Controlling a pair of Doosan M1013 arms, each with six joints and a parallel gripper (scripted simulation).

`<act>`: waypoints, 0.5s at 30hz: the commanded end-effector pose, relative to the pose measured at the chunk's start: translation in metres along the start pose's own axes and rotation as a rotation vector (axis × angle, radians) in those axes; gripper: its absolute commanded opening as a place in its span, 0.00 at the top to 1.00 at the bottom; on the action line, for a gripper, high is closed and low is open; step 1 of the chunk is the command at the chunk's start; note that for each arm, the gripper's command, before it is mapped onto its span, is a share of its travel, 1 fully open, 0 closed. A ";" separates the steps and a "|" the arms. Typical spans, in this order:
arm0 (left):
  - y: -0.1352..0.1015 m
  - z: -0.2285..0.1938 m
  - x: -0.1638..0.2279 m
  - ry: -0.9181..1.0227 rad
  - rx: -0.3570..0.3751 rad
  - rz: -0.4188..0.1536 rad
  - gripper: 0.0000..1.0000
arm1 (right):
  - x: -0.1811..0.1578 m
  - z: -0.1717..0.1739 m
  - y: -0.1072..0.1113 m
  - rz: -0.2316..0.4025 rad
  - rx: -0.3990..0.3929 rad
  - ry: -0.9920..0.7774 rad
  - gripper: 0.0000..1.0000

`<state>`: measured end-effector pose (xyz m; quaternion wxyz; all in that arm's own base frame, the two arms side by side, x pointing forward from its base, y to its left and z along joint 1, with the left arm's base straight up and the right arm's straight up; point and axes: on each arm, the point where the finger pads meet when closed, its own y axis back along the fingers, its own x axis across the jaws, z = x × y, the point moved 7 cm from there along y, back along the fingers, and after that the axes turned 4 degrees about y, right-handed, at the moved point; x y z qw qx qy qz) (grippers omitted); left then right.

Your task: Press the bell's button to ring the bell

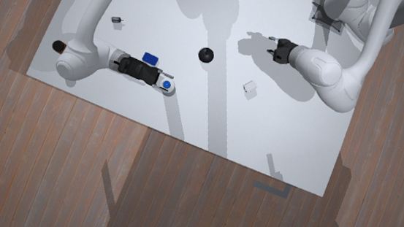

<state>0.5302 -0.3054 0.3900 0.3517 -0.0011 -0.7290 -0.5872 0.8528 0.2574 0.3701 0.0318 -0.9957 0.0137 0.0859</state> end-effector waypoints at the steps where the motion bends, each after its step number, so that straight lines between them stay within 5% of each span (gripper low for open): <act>1: 0.027 0.048 -0.043 -0.033 0.035 -0.021 0.00 | 0.000 -0.002 0.000 0.000 0.001 0.002 0.00; 3: 0.027 0.048 -0.043 -0.033 0.035 -0.021 0.00 | 0.000 -0.002 0.000 0.000 0.001 0.002 0.00; 15: 0.083 0.231 -0.131 -0.124 0.112 -0.101 0.00 | 0.000 -0.002 0.000 0.000 0.001 0.002 0.00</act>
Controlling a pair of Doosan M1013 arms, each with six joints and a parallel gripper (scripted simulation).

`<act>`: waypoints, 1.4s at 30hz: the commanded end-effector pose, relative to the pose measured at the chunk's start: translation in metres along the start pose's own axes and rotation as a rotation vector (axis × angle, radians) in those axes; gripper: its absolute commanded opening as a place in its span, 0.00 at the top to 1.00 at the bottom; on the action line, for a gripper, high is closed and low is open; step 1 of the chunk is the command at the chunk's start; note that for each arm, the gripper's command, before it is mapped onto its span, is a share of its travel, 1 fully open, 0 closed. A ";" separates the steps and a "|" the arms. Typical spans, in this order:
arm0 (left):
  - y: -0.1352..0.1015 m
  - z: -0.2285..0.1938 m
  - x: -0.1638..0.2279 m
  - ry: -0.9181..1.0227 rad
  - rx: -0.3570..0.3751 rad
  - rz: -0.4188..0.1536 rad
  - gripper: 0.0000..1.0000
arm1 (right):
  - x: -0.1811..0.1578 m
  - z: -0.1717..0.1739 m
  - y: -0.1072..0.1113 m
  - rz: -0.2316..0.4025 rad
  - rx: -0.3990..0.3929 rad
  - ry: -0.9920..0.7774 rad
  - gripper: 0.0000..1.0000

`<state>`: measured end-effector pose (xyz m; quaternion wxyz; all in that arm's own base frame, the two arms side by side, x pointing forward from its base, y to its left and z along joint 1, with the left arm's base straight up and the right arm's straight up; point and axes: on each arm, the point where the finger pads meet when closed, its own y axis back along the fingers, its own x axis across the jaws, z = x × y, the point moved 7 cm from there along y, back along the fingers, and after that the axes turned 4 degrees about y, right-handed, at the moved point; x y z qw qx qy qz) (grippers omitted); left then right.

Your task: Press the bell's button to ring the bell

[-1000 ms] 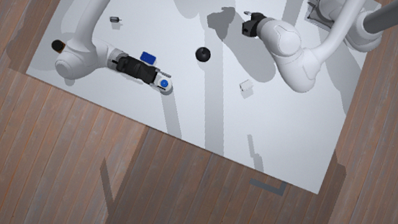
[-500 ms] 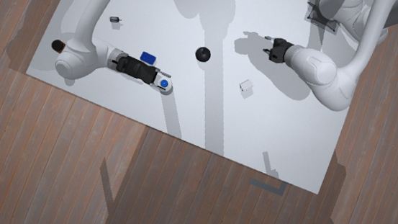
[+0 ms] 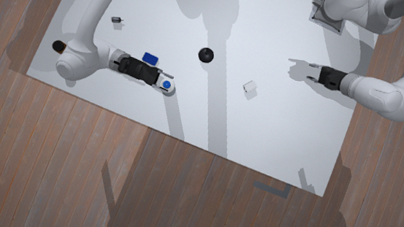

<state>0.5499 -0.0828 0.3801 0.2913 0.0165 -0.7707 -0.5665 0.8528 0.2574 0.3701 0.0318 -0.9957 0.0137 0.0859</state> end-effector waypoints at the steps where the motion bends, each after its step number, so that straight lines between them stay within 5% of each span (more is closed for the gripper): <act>1: 0.021 0.065 -0.019 -0.034 0.025 -0.024 0.00 | 0.000 -0.002 0.000 0.000 0.001 0.002 0.00; 5: 0.028 0.097 -0.024 -0.047 0.033 -0.036 0.00 | 0.000 -0.002 0.000 0.000 0.001 0.002 0.00; 20: 0.052 0.343 0.003 -0.154 0.080 -0.127 0.00 | 0.000 -0.002 0.000 0.000 0.001 0.002 0.00; 22: 0.052 0.343 0.003 -0.154 0.080 -0.127 0.00 | 0.000 -0.002 0.000 0.000 0.001 0.002 0.00; 31: 0.037 0.473 0.069 -0.220 0.098 -0.174 0.00 | 0.000 -0.002 0.000 0.000 0.001 0.002 0.00; 42: 0.005 0.566 0.157 -0.282 0.116 -0.215 0.00 | 0.000 -0.002 0.000 0.000 0.001 0.002 0.00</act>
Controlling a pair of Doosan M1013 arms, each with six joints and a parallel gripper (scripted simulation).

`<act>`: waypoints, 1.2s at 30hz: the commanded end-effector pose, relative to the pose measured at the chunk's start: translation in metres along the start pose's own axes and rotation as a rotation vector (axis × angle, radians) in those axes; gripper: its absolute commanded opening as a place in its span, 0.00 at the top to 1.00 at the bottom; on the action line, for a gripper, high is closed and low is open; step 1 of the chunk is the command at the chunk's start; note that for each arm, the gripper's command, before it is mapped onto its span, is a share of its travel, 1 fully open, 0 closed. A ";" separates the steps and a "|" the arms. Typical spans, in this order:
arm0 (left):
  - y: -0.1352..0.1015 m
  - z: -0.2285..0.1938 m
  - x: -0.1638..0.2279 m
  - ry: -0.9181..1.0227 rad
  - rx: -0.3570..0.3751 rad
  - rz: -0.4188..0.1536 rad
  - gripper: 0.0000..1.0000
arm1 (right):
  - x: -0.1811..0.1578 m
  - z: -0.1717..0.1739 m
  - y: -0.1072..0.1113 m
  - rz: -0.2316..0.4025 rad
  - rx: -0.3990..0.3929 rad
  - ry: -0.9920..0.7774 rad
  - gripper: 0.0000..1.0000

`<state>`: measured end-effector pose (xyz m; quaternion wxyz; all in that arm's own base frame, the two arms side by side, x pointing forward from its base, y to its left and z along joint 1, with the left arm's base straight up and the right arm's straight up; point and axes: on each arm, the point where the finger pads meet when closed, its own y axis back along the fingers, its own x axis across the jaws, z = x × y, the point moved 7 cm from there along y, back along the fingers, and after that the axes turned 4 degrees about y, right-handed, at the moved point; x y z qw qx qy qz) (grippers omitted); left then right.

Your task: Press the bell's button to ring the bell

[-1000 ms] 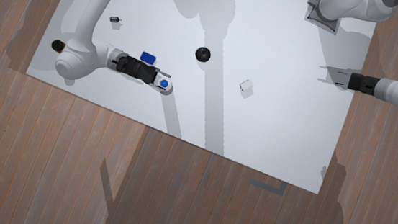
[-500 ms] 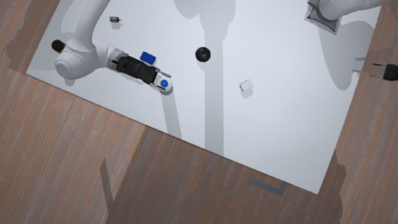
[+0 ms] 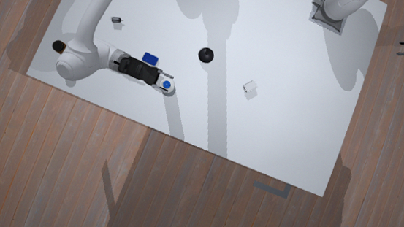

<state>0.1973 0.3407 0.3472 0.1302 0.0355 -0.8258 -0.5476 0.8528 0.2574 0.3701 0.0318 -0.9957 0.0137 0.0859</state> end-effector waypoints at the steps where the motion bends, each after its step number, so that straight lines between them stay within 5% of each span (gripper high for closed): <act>1: -0.002 0.027 0.051 -0.030 0.010 -0.020 0.00 | 0.000 -0.002 0.000 0.000 0.001 0.002 0.00; 12: -0.023 0.055 0.170 -0.095 0.031 -0.060 0.00 | 0.000 -0.002 0.000 0.000 0.001 0.002 0.00; 24: -0.035 0.056 0.217 -0.122 0.041 -0.079 0.00 | 0.000 -0.002 0.000 0.000 0.001 0.002 0.00; 36: -0.037 0.056 0.225 -0.126 0.042 -0.082 0.00 | 0.000 -0.002 0.000 0.000 0.001 0.002 0.00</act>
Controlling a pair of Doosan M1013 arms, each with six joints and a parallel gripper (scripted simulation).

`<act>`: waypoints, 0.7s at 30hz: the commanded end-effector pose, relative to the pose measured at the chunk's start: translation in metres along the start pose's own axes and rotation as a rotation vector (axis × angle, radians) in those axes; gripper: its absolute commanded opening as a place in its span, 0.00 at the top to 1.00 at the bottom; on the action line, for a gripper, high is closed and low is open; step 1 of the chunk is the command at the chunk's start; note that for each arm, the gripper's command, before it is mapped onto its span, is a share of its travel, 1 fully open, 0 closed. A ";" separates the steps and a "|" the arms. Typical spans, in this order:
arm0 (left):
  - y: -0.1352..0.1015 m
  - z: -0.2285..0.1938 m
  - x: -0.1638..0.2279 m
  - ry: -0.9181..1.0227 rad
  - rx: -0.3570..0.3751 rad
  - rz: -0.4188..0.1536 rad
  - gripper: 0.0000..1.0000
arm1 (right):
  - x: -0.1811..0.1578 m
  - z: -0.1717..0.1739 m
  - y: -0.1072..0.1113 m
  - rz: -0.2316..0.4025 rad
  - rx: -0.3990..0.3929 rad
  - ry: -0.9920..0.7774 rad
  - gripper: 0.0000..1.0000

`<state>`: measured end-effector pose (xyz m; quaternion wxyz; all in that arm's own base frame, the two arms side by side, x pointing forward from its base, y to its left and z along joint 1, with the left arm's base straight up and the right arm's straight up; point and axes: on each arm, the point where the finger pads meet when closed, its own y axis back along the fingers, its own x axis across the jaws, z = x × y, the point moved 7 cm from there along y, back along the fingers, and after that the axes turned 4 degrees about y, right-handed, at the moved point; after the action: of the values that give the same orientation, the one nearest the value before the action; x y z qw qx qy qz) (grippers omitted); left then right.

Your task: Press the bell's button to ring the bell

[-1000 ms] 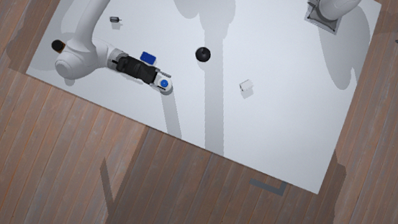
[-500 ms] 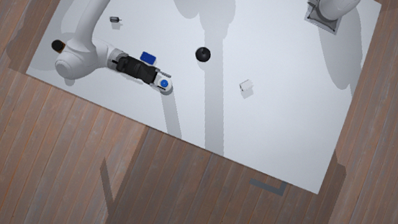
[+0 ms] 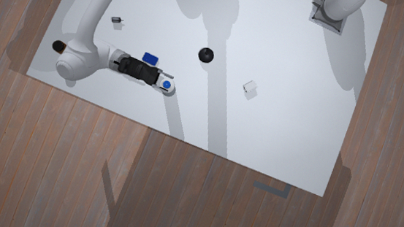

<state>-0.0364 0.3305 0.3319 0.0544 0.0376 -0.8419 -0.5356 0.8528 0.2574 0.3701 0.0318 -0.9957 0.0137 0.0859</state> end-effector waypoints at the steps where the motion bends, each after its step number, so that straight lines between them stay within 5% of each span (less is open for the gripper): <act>1: 0.001 0.000 0.000 0.000 -0.001 0.001 0.00 | 0.000 -0.002 0.000 -0.001 0.000 0.003 0.00; 10: 0.001 0.000 0.000 0.000 -0.001 0.001 0.00 | -0.046 0.042 -0.060 -0.107 -0.230 0.087 0.00; 12: 0.001 0.000 0.000 0.000 -0.001 0.001 0.00 | -0.046 0.042 -0.060 -0.107 -0.230 0.087 0.00; 13: 0.001 0.000 0.000 0.000 -0.001 0.001 0.00 | -0.061 0.057 -0.076 -0.146 -0.306 0.122 0.00; 21: 0.001 0.000 0.000 0.000 -0.001 0.001 0.00 | -0.112 0.104 -0.116 -0.283 -0.544 0.257 0.00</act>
<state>-0.0365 0.3304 0.3318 0.0544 0.0376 -0.8419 -0.5355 0.7487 0.3675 0.3041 -0.1874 -0.9747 -0.1199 -0.0200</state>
